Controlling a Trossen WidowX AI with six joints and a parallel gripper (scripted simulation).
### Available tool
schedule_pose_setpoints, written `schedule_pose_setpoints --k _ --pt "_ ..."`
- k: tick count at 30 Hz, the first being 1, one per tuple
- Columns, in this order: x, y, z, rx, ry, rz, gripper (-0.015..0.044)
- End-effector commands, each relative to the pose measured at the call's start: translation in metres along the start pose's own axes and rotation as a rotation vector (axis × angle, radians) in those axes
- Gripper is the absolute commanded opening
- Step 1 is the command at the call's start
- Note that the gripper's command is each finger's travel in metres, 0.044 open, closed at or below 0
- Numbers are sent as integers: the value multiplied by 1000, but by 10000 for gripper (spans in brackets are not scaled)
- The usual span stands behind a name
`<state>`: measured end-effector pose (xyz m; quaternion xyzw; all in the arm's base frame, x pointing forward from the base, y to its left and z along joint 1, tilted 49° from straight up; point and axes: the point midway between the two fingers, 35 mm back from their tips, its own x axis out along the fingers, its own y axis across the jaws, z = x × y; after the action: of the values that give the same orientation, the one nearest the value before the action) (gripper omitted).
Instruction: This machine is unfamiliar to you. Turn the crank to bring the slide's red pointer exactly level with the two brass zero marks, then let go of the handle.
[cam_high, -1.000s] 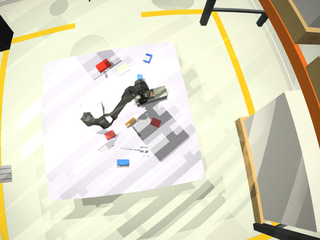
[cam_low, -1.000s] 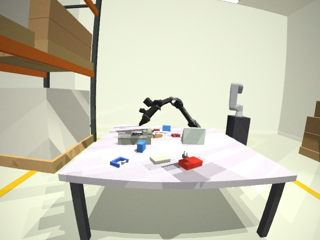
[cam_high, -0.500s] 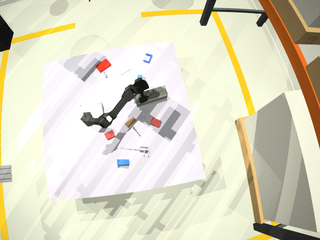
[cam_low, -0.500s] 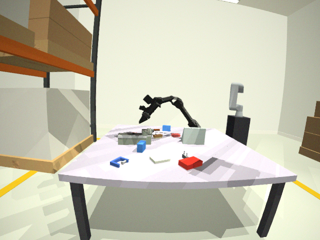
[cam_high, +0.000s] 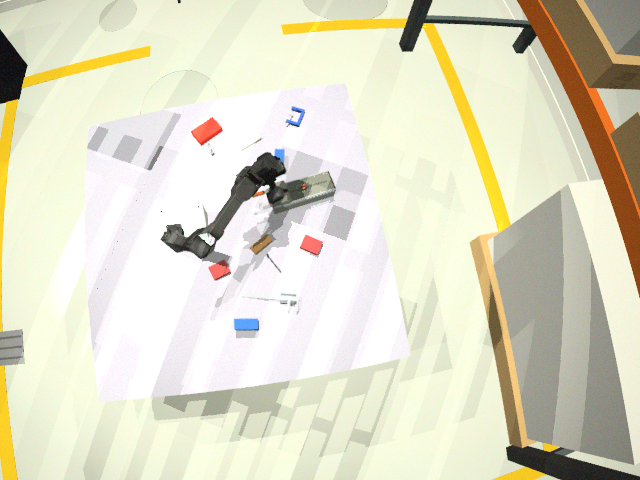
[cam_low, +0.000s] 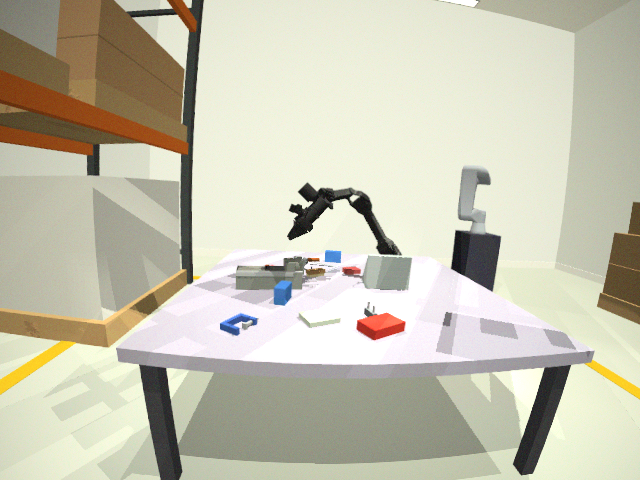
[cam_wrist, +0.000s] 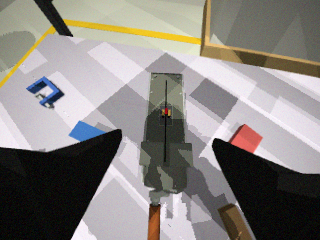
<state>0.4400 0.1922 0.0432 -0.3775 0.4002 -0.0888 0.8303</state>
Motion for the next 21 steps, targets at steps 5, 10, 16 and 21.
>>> schedule_pose_setpoints --k 5,10,16,21 --pt "-24 4 -26 -22 -19 -4 440" --pt "-39 7 -46 -43 -33 -3 440" --pt "-54 8 -69 -65 -49 -2 440" --pt "-47 8 -75 -66 -49 -2 440"
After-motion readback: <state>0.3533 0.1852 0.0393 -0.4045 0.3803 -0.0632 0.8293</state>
